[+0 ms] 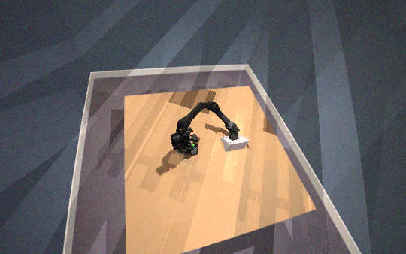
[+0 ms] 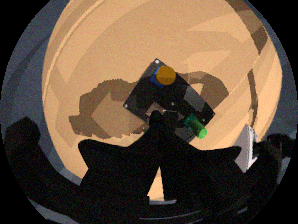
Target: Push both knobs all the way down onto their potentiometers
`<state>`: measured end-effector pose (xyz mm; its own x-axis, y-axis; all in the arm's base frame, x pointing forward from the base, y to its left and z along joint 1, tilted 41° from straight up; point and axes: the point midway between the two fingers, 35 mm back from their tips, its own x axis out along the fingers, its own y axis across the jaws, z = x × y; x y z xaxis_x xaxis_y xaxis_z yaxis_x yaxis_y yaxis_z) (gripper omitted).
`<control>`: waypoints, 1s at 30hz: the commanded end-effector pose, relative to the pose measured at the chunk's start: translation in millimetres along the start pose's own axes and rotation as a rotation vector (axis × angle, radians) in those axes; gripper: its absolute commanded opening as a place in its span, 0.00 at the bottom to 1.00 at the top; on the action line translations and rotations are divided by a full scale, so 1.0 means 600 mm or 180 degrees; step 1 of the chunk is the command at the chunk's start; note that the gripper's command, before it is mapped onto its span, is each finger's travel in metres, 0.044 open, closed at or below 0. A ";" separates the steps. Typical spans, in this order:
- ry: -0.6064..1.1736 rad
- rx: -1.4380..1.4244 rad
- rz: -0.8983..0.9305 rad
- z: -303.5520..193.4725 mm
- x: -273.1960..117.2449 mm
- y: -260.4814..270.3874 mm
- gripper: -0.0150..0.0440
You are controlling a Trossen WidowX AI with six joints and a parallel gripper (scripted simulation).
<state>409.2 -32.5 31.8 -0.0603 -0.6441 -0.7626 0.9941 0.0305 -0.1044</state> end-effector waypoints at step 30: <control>-0.0007 0.0022 -0.0036 0.005 0.026 0.001 0.25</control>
<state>408.8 -33.0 30.5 -0.0536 -0.6437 -0.7634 0.9941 0.0379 -0.1018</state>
